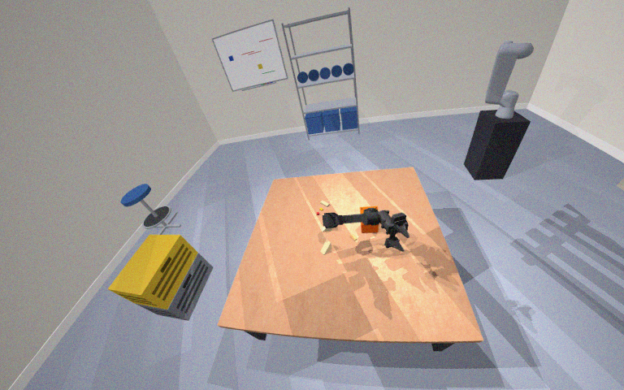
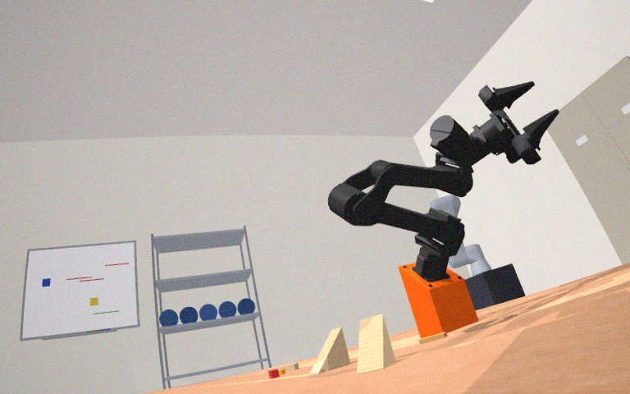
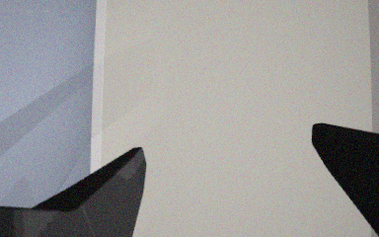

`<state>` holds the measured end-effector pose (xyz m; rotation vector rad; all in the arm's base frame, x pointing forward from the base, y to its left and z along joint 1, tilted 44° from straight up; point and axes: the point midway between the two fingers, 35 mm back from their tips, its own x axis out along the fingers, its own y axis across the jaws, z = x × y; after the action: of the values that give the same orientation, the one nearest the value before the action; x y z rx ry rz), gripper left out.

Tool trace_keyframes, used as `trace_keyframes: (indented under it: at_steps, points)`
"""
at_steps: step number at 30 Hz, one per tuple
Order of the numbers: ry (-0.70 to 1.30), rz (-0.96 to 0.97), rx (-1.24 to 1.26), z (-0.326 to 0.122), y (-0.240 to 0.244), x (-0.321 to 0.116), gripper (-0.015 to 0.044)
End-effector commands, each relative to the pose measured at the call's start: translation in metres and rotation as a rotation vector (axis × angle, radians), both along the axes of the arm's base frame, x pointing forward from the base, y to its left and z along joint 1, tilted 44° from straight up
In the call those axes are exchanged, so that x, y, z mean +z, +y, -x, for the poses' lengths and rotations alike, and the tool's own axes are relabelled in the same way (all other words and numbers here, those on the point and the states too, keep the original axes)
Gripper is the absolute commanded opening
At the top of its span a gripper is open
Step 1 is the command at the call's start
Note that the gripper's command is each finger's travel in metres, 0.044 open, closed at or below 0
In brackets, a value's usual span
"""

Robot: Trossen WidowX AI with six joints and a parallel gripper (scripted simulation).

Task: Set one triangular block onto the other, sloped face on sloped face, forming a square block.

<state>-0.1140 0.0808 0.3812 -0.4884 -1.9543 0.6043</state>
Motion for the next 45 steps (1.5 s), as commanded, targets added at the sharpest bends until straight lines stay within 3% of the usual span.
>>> trace_keyframes:
  at_steps: [1,11,20,27,33,40,45]
  points:
    - [-0.001,-0.002,0.013,0.002,-0.001,0.0,0.0426]
    - [-0.091,-0.066,0.777,0.072,-0.113,-0.019,0.044]
    - [-0.28,-0.052,1.544,0.06,-0.246,-0.062,0.044]
    - [-0.551,-0.006,2.109,-0.006,-0.33,-0.107,0.044]
    - [-0.912,0.039,2.526,-0.091,-0.368,-0.151,0.044]
    - [-1.53,0.067,2.843,-0.2,-0.364,-0.203,0.044]
    - [-2.115,0.039,2.871,-0.272,-0.329,-0.238,0.044]
